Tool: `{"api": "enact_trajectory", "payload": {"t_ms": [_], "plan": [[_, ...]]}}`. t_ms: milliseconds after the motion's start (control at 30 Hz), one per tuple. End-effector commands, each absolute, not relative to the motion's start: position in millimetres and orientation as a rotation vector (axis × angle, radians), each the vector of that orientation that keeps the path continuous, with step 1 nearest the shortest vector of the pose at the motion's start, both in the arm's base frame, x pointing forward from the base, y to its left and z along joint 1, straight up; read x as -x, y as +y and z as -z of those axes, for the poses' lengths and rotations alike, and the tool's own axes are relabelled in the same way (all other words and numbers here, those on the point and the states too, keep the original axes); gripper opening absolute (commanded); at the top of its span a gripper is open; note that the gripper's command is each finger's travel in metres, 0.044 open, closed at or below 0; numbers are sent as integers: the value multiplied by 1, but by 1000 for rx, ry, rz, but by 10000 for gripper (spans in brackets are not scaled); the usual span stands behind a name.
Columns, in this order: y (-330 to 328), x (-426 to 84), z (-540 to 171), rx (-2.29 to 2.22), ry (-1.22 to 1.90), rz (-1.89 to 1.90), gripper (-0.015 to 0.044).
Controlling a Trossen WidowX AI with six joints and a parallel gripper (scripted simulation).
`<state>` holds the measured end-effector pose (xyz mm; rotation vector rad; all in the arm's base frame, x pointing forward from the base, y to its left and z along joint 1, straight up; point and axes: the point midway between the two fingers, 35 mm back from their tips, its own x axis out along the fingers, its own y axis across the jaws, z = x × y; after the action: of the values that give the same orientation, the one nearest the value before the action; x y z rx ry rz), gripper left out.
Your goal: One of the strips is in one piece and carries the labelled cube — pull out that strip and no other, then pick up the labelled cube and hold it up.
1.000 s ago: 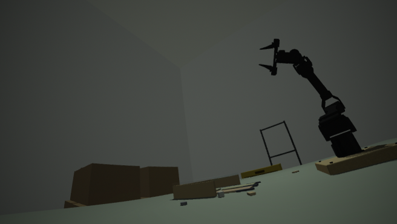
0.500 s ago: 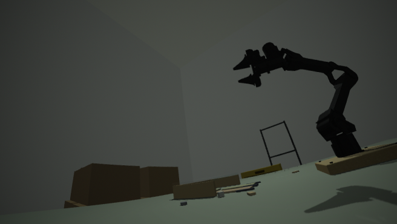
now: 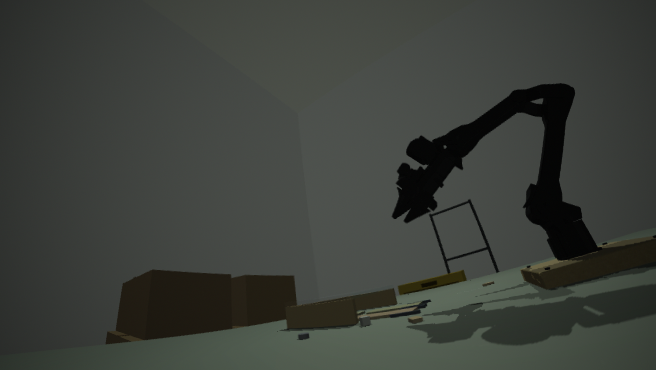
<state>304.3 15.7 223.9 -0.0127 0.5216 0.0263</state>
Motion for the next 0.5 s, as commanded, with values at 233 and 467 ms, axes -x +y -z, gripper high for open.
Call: {"api": "enact_trajectory", "payload": {"t_ms": [233,467], "plan": [[5,-305,-200,1,596,-19,374],[30,-330,-171,11,912,-74,190]]}}
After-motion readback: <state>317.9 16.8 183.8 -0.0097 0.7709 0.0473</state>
